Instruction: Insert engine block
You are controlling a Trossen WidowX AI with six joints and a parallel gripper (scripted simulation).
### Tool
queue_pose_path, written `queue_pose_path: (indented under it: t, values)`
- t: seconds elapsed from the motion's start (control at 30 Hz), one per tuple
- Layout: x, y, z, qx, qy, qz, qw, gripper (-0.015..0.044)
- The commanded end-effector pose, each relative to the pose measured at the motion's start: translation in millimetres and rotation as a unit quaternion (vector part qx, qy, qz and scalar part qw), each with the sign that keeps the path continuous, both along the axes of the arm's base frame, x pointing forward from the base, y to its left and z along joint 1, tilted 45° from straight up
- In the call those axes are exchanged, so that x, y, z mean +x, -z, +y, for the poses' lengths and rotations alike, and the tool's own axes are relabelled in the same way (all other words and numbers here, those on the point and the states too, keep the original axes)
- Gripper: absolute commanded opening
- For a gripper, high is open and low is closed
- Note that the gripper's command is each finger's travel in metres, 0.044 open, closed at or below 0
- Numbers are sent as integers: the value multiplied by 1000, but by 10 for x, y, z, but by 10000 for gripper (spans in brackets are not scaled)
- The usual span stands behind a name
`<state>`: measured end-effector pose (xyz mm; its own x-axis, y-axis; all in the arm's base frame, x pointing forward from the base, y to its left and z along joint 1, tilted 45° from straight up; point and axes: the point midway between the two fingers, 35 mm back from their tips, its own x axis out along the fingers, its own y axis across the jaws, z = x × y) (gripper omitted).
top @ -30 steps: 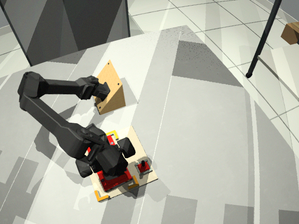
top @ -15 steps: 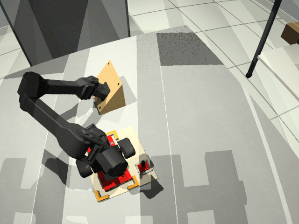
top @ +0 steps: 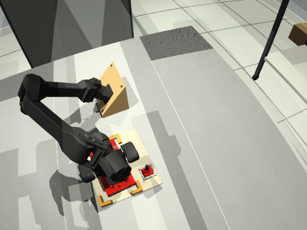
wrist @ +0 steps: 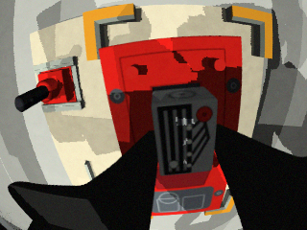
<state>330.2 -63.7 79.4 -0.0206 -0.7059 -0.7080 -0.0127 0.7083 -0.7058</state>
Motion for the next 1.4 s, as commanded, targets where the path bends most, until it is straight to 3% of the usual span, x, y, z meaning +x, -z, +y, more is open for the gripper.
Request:
queue_pose_path:
  t: [0.0, 1.37]
  values:
    - [-10, 11, -9, -2, -2, 3, 1000, 159]
    - [-12, 52, -48, -2, -2, 3, 1000, 159]
